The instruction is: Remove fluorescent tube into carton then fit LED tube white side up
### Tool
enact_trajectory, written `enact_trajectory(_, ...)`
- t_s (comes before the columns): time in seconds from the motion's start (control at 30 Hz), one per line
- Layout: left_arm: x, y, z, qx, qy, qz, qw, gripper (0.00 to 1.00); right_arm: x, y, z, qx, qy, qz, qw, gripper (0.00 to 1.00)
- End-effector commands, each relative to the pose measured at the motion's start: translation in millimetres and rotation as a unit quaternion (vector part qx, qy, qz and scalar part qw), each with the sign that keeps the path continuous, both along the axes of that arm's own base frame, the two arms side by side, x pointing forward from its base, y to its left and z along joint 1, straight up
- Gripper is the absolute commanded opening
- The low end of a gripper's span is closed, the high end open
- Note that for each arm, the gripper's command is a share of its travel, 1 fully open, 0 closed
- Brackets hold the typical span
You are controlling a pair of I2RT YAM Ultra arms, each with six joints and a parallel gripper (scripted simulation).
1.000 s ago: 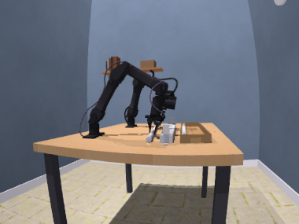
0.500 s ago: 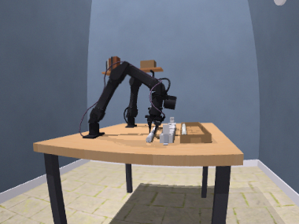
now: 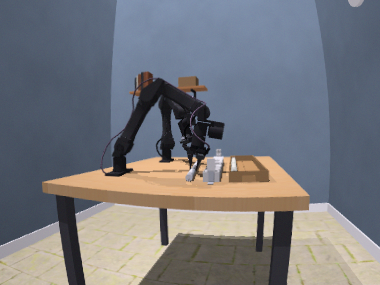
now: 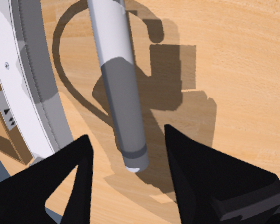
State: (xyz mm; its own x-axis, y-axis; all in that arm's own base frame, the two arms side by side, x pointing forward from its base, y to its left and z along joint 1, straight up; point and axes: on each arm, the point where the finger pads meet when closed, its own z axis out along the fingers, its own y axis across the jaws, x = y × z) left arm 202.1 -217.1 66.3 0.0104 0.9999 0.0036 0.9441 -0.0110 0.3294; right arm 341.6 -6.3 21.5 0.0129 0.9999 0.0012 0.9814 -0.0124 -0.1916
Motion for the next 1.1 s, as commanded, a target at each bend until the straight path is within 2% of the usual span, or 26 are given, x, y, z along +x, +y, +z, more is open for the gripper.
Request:
enact_trajectory(0.0,3,-3,7,-0.016,-0.023,0.003,1.0,0.49,10,-1,18,-0.002,-0.028,-0.007,1.0,0.11)
enact_trajectory(0.1,6,-6,6,-0.011,-0.02,0.004,1.0,0.49,10,-1,18,-0.002,-0.028,-0.007,1.0,0.11)
enact_trajectory(0.13,9,1,-13,0.002,-0.013,-0.001,1.0,0.49,10,-1,18,-0.002,-0.028,-0.007,1.0,0.11)
enact_trajectory(0.53,18,-4,-40,-0.011,-0.007,-0.003,1.0,0.49,10,-1,18,-0.002,-0.028,-0.007,1.0,0.11)
enact_trajectory(0.63,16,-2,-37,-0.004,-0.002,0.001,1.0,0.49,10,-1,18,-0.002,-0.028,-0.007,1.0,0.11)
enact_trajectory(0.8,23,-3,-56,-0.01,-0.006,-0.002,1.0,0.49,10,-1,18,-0.002,-0.028,-0.007,1.0,0.11)
enact_trajectory(0.93,20,-9,-40,-0.023,-0.014,-0.004,1.0,0.49,10,-1,18,-0.002,-0.028,-0.007,1.0,0.11)
enact_trajectory(1.0,18,-4,-42,-0.013,-0.012,-0.002,1.0,0.49,10,-1,18,-0.002,-0.028,-0.007,1.0,0.11)
enact_trajectory(1.03,19,-6,-43,-0.016,-0.013,-0.003,1.0,0.11,10,-1,18,-0.002,-0.028,-0.007,1.0,0.11)
enact_trajectory(1.07,19,-6,-43,-0.015,-0.013,-0.003,1.0,0.11,10,-1,18,-0.002,-0.028,-0.007,1.0,0.11)
